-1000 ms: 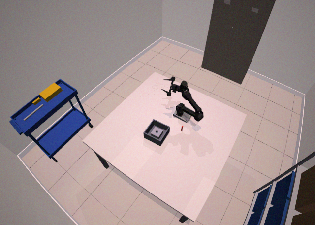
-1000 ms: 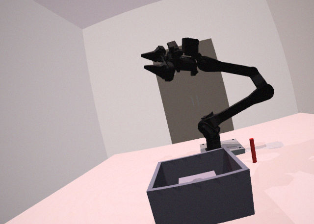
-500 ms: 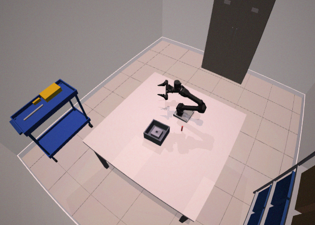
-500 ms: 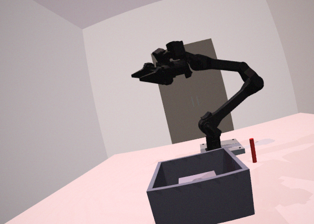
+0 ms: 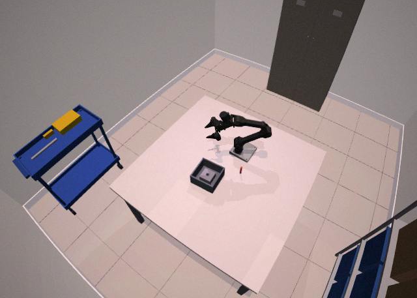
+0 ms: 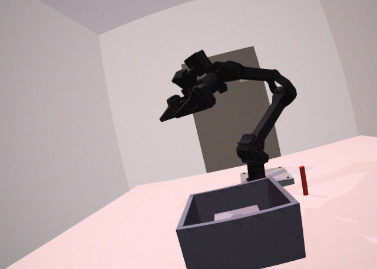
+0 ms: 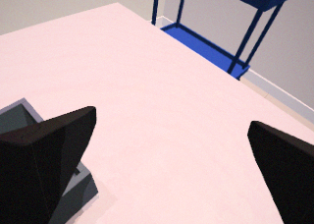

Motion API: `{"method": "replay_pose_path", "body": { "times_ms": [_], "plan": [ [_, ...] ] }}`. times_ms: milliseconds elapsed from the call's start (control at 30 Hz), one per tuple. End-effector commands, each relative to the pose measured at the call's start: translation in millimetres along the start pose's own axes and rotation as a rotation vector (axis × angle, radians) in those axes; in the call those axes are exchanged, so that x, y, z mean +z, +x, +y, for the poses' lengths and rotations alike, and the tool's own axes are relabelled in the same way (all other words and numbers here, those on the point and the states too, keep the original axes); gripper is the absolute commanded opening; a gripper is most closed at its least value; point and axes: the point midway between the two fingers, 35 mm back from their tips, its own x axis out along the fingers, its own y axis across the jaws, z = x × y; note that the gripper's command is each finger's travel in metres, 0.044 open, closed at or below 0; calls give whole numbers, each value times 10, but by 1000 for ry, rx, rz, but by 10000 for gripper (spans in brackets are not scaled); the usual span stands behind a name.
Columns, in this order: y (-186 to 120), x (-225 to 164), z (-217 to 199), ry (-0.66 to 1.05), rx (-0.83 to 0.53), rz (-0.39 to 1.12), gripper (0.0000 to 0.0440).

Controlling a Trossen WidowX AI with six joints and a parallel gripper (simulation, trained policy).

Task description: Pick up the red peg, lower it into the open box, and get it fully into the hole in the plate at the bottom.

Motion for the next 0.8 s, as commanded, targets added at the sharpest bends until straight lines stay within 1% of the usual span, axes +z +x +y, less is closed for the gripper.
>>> {"method": "replay_pose_path", "body": {
  "times_ms": [0, 167, 367, 767],
  "plan": [
    [92, -122, 194, 44, 44, 106, 440],
    [149, -297, 472, 77, 94, 239, 440],
    [142, -500, 807, 90, 136, 387, 440],
    [-70, -899, 1427, 61, 169, 637, 440]
  ]
}}
